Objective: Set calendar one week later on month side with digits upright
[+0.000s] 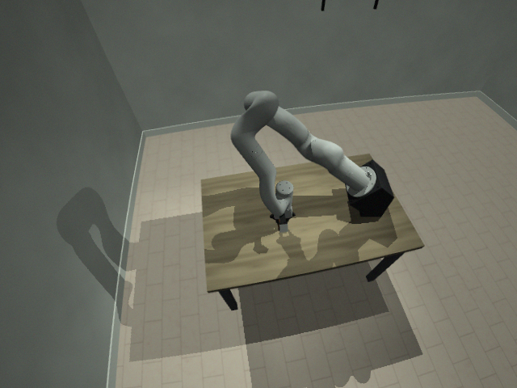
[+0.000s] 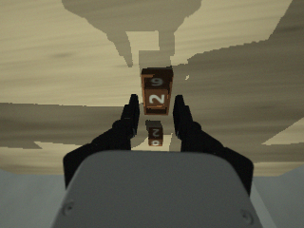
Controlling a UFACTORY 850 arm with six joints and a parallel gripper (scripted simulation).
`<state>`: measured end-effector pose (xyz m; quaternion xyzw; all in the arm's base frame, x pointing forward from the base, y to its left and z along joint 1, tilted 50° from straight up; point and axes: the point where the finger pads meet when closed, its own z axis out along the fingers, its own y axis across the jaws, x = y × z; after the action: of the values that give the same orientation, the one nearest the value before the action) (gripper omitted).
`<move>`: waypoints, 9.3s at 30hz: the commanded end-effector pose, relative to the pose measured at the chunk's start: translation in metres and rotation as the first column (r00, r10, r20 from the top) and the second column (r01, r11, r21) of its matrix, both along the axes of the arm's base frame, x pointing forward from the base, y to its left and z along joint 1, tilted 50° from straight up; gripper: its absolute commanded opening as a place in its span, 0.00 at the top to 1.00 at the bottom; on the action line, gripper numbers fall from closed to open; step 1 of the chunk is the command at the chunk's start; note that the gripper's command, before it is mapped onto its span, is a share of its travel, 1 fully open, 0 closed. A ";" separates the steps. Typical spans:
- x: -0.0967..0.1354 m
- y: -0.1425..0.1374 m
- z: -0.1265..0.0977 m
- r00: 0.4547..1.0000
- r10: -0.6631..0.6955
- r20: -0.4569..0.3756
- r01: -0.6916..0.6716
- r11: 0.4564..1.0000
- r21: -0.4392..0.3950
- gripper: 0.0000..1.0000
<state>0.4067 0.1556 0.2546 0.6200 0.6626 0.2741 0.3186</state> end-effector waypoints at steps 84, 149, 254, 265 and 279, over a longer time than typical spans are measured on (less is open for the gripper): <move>0.023 -0.001 -0.019 1.000 0.000 0.001 0.000 1.000 0.001 0.51; 0.017 0.000 -0.014 1.000 0.000 0.001 0.000 1.000 0.001 0.71; 0.025 0.092 -0.030 1.000 0.000 0.001 0.000 1.000 0.001 0.71; 0.025 0.092 -0.030 1.000 0.000 0.001 0.000 1.000 0.001 0.71; 0.025 0.092 -0.031 1.000 0.000 0.001 0.000 1.000 0.001 0.71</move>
<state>0.4315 0.2474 0.2238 0.6199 0.6625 0.2743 0.3187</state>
